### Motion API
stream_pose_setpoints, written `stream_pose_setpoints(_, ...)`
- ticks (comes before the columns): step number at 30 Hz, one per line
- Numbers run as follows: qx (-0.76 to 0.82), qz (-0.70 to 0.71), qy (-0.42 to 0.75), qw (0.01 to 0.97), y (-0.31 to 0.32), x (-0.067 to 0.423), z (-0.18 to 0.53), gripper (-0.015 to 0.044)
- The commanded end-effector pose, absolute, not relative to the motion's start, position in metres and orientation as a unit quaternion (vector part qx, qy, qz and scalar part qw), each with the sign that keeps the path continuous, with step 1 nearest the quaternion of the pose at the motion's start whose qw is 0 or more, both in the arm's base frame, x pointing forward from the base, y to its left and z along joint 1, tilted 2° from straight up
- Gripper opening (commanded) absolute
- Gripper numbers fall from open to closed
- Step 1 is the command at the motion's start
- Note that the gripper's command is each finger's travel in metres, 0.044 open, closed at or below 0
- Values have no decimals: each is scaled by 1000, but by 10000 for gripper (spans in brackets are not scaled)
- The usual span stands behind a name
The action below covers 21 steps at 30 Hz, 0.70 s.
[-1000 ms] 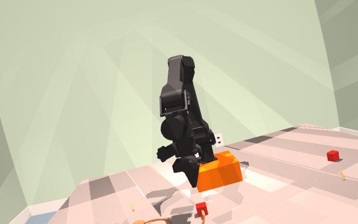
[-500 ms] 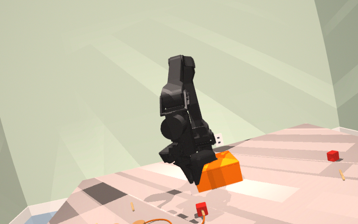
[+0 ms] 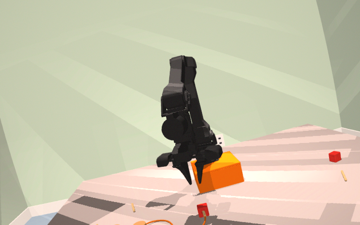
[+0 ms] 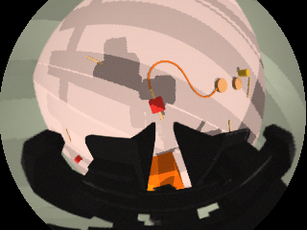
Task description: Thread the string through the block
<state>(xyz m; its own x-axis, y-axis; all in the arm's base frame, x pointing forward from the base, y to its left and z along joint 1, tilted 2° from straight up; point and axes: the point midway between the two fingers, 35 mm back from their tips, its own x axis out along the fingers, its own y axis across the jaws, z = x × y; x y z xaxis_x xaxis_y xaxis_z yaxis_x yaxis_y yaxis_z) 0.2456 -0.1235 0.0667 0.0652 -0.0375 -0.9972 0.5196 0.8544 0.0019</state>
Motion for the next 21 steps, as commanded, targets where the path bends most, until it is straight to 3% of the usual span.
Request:
stream_pose_setpoints(1, 60, -73, 686, 721, -119, 235, 62, 123)
stream_pose_setpoints(21, 60, -73, 686, 721, -120, 237, 53, 123)
